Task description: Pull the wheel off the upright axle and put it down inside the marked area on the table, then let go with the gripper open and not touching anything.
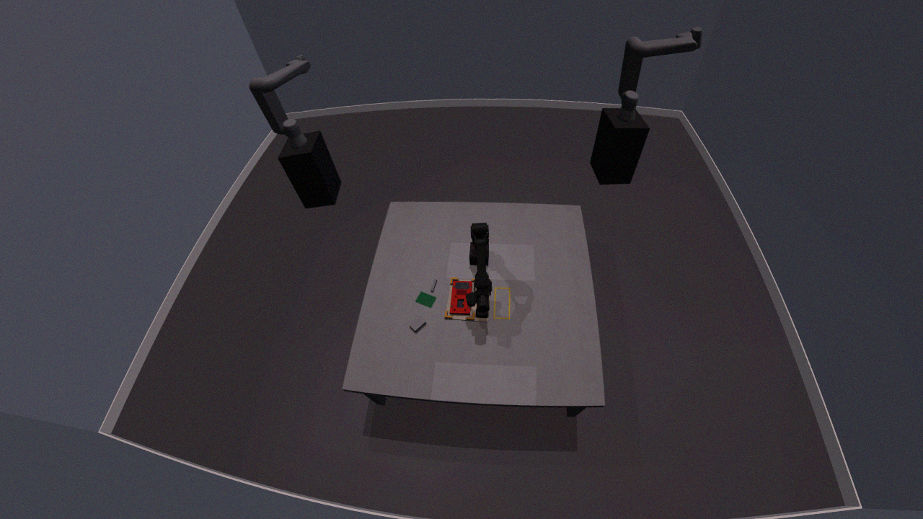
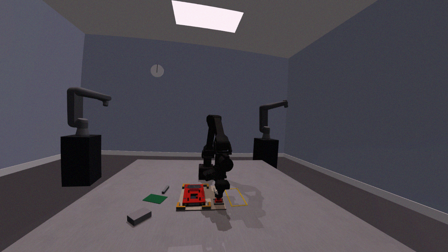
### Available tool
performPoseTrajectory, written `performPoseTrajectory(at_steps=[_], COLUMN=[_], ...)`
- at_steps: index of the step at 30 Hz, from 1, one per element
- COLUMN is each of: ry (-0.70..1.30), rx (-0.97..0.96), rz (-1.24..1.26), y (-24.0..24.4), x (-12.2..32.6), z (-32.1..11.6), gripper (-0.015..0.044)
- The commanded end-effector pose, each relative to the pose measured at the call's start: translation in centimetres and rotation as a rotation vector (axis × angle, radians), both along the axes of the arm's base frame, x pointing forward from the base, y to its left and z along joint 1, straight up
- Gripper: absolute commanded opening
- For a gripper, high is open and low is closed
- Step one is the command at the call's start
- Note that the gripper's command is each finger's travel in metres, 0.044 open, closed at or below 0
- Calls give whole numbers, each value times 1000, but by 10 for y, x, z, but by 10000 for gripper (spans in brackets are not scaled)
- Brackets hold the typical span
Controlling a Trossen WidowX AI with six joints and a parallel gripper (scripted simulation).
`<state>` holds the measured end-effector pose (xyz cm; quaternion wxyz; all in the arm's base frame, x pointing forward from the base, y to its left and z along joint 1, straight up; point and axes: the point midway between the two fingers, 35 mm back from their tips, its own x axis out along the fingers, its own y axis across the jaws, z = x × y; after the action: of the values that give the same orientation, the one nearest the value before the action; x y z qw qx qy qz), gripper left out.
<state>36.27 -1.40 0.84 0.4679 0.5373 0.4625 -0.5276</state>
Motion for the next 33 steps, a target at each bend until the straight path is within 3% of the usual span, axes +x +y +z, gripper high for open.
performPoseTrajectory(at_steps=[1,33], ry=[-8,-11], rx=[-2,-4], rz=[1,1], y=[0,0], x=[-2,-2], z=[12,23], gripper=[0,0])
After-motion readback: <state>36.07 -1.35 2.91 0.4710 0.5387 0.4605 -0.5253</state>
